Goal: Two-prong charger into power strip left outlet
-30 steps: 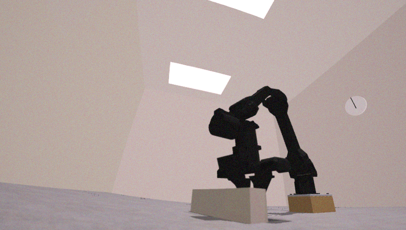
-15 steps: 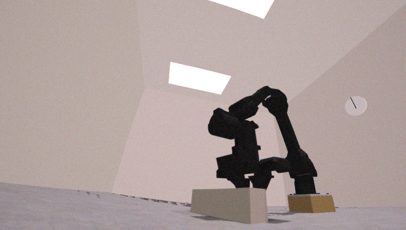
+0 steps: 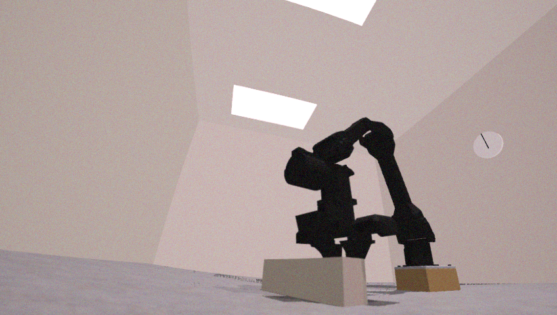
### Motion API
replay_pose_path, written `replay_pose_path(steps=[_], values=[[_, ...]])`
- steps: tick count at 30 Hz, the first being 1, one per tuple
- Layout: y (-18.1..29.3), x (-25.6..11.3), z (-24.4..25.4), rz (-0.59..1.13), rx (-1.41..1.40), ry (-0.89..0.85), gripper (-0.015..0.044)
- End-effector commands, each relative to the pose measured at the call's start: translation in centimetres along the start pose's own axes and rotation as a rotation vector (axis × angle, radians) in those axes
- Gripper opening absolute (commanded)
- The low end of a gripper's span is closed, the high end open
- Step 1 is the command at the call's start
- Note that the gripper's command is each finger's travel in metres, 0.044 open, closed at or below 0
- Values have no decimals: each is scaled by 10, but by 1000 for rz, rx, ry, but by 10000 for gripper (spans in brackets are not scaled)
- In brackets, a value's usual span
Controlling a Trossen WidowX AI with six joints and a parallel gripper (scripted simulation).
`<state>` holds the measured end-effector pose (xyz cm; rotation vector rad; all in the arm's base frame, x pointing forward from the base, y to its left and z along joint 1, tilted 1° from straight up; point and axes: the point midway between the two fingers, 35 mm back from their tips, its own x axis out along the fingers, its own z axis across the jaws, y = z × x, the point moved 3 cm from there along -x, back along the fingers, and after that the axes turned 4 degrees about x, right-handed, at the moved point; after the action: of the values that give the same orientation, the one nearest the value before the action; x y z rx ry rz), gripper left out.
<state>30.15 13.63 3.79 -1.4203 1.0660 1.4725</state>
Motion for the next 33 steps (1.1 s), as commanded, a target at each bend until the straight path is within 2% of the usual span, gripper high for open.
replay_pose_path(steps=[1, 33], values=[[-3, -2, 1, -5, 4, -5, 0], [-6, -1, 1, -6, 4, -5, 0]])
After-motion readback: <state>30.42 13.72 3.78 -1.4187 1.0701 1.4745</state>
